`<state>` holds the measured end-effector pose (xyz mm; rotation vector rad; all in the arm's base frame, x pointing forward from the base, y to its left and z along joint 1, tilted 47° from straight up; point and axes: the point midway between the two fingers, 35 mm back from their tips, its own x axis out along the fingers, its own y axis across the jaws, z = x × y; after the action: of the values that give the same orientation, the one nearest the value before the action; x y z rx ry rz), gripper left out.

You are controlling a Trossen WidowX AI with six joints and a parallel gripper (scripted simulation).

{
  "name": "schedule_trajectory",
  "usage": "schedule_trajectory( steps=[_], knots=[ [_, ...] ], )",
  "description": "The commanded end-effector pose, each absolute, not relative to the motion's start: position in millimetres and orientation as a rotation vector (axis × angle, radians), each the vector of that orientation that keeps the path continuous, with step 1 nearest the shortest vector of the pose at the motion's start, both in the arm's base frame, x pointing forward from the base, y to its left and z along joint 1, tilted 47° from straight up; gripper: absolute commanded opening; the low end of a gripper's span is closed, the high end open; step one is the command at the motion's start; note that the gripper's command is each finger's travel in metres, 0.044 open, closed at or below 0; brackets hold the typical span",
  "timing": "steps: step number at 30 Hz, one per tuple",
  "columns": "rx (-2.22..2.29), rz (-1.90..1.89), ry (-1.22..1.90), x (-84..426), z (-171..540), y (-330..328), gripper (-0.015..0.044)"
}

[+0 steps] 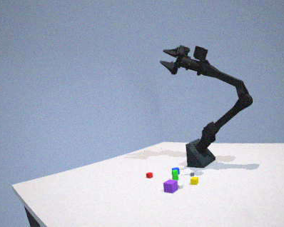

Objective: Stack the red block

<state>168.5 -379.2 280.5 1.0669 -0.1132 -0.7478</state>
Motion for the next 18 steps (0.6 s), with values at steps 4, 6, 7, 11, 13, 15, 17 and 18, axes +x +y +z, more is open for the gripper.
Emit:
schedule_trajectory(
  steps=[4, 6, 7, 11, 13, 15, 17, 18],
  knots=[
    [1.041, -0.666, 0.191, 220.4, 213.3, -367.0, 0.0440],
    [1.026, -0.627, 0.289, 236.0, 191.7, -358.8, 0.0440],
    [1.018, -0.605, 0.337, 243.5, 180.9, -353.9, 0.0440],
    [0.989, -0.516, 0.526, 269.9, 137.9, -330.4, 0.0440],
    [0.970, -0.464, 0.620, 281.3, 117.0, -316.1, 0.0440],
    [0.948, -0.407, 0.711, 291.4, 96.8, -300.4, 0.0440],
    [0.924, -0.345, 0.802, 299.9, 77.2, -283.4, 0.0440],
    [0.912, -0.311, 0.844, 304.9, 68.6, -274.0, 0.0440]
  ],
)
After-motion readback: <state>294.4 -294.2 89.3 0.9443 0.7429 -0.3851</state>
